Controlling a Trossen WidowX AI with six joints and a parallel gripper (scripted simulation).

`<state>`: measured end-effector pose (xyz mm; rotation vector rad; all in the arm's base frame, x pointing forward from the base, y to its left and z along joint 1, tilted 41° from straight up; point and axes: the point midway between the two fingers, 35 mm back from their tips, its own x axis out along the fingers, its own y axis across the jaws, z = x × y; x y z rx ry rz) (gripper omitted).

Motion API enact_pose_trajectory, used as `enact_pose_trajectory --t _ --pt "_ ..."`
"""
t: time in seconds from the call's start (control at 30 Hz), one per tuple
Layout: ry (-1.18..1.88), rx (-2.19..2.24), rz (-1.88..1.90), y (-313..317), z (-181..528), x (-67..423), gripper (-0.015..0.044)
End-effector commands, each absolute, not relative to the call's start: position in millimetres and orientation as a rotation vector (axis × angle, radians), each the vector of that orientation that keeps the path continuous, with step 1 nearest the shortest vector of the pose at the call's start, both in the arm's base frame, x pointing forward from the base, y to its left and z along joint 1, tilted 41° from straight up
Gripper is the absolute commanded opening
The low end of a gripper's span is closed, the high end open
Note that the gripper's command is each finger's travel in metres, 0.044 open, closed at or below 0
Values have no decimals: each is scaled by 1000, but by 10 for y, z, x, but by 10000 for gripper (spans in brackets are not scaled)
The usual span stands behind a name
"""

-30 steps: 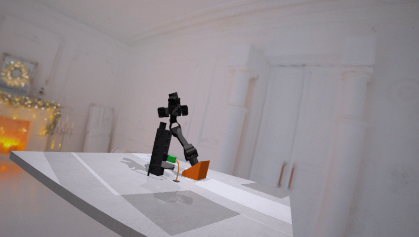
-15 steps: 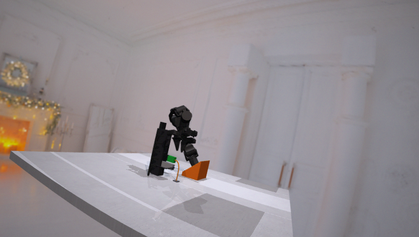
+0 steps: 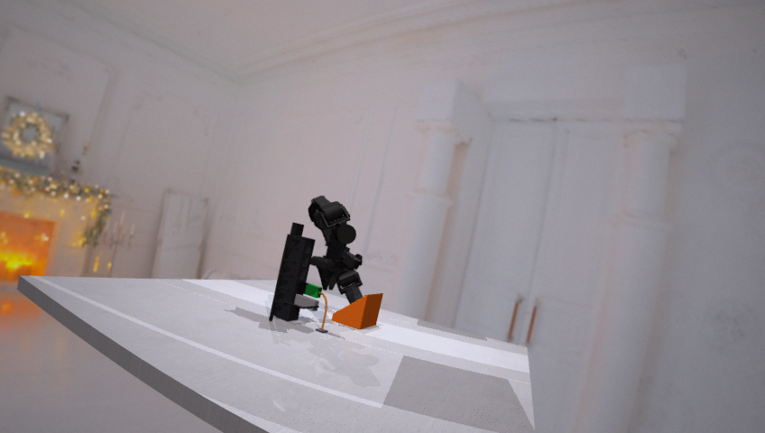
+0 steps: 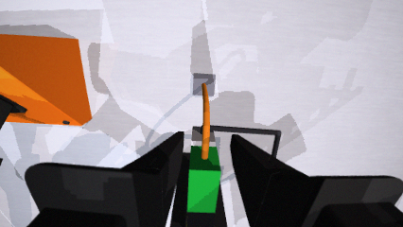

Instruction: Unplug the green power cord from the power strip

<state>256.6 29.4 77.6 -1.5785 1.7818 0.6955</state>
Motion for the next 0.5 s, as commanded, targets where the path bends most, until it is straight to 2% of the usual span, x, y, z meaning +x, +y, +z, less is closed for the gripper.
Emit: enact_pose_trajectory --t 0.0,0.47 --pt "1784 -1586 696 252 814 2566 160" --pt "1785 -1587 695 78 965 2541 160"
